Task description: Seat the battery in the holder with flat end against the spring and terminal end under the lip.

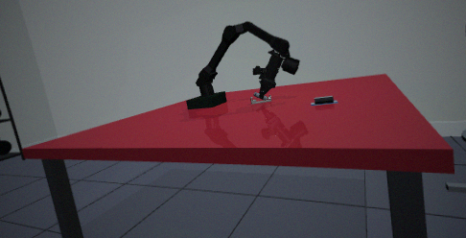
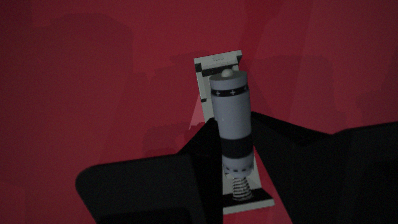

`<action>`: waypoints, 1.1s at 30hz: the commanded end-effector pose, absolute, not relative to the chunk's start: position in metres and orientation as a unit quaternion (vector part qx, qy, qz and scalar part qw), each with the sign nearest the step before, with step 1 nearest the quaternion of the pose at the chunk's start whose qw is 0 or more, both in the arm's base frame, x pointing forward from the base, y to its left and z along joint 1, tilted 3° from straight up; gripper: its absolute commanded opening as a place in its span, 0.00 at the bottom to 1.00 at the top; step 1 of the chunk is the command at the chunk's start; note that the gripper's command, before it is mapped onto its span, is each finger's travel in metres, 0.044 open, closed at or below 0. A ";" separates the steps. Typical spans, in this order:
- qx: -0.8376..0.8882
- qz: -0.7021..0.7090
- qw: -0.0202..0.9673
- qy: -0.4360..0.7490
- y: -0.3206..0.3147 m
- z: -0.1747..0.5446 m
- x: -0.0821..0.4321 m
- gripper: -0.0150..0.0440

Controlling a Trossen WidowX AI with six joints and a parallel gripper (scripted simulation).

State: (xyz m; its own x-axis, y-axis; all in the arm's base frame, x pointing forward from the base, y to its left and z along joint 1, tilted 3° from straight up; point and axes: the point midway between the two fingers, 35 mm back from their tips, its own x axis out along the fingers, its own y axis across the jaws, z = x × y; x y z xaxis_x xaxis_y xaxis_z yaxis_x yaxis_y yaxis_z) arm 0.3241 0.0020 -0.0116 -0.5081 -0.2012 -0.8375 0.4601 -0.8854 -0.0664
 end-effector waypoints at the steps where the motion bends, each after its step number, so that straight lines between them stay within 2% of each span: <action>1: 0.468 -0.851 0.189 0.143 0.005 -0.012 0.331 0.36; 33: 0.492 -0.838 0.177 0.154 0.005 -0.014 0.333 0.36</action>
State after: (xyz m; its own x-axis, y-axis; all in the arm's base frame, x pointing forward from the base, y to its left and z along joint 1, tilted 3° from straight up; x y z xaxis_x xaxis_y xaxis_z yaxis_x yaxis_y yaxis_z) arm 0.3301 0.0037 -0.0120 -0.4764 -0.1596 -0.8646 0.4482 -0.8901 -0.0826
